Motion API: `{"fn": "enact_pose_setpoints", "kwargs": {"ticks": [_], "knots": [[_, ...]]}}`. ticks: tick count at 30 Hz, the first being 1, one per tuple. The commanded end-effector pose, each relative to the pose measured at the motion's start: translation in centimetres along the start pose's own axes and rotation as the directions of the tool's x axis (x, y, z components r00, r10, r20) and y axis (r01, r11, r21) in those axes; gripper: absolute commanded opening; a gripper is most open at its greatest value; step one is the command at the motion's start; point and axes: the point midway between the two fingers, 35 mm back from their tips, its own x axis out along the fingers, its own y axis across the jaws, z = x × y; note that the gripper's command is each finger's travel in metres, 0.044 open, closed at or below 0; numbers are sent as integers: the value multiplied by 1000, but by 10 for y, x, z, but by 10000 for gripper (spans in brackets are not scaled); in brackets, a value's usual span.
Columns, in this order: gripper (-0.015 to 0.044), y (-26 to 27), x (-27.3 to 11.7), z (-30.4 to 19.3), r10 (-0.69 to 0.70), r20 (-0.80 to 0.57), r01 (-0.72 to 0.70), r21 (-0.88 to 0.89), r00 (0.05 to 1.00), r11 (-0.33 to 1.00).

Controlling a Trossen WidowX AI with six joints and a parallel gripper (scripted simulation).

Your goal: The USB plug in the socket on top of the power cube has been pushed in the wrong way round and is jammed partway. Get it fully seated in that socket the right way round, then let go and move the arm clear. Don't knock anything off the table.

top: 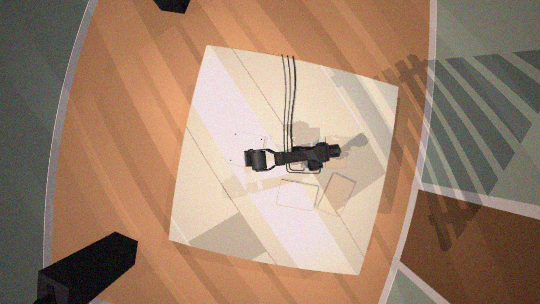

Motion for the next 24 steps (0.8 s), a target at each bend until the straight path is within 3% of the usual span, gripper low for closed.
{"fn": "enact_pose_setpoints", "kwargs": {"ticks": [1, 24], "knots": [[0, 0, -5, 0, 3, 0, -3, 0, 1000, 1000], [0, 0, -20, 0, 3, 0, -3, 0, 1000, 1000]]}}
